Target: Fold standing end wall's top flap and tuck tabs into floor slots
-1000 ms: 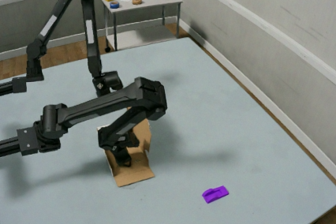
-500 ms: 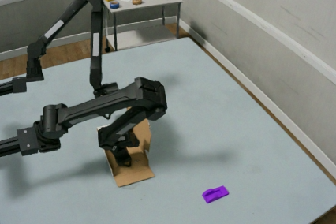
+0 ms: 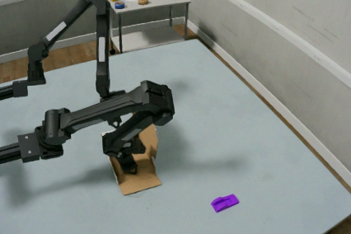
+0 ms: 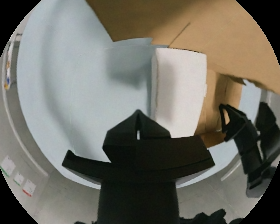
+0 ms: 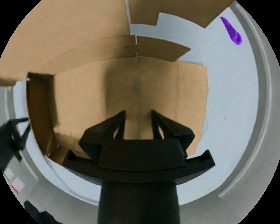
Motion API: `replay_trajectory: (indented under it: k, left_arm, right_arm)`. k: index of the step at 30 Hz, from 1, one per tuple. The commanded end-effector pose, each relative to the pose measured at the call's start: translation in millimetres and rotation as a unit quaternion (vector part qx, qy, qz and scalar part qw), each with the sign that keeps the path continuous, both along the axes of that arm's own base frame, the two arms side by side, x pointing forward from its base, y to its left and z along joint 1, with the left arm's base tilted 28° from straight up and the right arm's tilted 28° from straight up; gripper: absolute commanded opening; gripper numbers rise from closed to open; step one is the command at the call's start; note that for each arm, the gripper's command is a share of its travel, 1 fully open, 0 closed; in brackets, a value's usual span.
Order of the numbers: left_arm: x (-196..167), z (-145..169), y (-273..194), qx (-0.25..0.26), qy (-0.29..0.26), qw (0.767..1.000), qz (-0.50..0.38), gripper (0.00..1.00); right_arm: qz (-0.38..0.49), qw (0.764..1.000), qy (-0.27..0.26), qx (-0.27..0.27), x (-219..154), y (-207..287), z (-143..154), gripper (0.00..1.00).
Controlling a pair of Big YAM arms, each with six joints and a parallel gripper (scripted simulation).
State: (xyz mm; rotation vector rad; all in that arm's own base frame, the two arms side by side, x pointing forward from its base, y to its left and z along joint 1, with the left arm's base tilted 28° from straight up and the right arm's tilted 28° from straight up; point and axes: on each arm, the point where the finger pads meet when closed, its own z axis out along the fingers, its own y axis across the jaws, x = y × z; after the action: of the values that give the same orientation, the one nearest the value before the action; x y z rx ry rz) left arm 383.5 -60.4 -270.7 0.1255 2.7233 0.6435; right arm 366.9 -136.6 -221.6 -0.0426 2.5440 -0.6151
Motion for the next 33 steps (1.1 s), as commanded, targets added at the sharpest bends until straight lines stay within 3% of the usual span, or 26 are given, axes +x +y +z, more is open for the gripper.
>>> replay_trajectory:
  k: [1, 12, 22, 33]
  left_arm:
    - [2.0, -3.3, -5.8, 0.000, -0.003, 1.000, 0.007, 0.00]
    - [2.2, -17.7, -40.2, -0.001, -0.003, 1.000, 0.007, 0.00]
    - [-7.1, 48.1, -45.7, -0.001, -0.004, 1.000, 0.007, 0.00]
    - [-7.7, 52.6, -46.1, -0.001, -0.004, 1.000, 0.007, 0.00]
  right_arm:
    - [-0.013, 1.000, 0.021, -0.001, -7.2, -14.1, -21.1, 0.43]
    - [-0.013, 1.000, 0.021, -0.001, -7.2, -14.1, -21.1, 0.43]
    - [-0.013, 1.000, 0.021, -0.001, -7.2, -14.1, -21.1, 0.43]
    - [-0.013, 1.000, 0.021, -0.001, -7.2, -14.1, -21.1, 0.43]
